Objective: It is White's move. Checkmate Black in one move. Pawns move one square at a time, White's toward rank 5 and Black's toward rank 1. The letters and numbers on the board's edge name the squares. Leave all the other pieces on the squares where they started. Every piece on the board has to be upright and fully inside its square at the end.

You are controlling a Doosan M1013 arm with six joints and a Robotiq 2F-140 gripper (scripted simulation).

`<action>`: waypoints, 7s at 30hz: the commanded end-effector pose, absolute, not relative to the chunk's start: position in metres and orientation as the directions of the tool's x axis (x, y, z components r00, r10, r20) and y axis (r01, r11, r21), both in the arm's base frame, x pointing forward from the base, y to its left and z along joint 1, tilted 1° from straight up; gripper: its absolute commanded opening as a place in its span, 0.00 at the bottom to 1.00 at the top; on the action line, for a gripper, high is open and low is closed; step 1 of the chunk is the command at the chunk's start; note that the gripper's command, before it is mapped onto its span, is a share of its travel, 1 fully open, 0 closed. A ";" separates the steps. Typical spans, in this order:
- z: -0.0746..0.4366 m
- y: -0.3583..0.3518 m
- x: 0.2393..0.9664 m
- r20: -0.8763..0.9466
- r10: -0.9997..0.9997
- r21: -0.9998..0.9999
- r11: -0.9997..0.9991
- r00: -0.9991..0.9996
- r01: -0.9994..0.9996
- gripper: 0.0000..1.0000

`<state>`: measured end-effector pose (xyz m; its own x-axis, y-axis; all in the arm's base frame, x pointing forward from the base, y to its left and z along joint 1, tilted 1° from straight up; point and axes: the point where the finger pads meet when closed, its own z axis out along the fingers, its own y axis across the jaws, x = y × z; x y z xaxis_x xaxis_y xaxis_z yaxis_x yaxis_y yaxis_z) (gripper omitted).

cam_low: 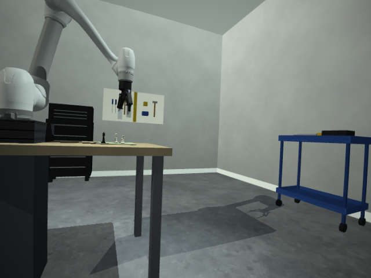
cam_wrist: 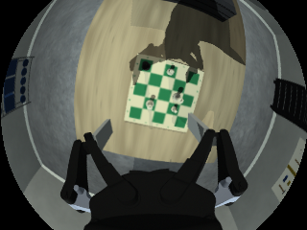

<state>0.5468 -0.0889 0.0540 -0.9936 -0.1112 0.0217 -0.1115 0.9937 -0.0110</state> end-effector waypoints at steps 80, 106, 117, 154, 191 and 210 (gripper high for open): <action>0.020 -0.088 0.546 0.000 -0.999 0.021 0.051 -0.051 -0.998 0.25; -0.013 -0.089 0.545 0.000 -0.999 0.021 0.051 -0.051 -0.998 0.25; -0.018 -0.089 0.545 0.000 -0.999 0.021 0.051 -0.051 -0.998 0.25; -0.018 -0.089 0.545 0.000 -0.999 0.021 0.051 -0.051 -0.998 0.25; -0.057 -0.089 0.544 0.000 -0.999 0.021 0.051 -0.051 -0.998 0.25; -0.057 -0.089 0.544 0.000 -0.999 0.021 0.051 -0.051 -0.998 0.25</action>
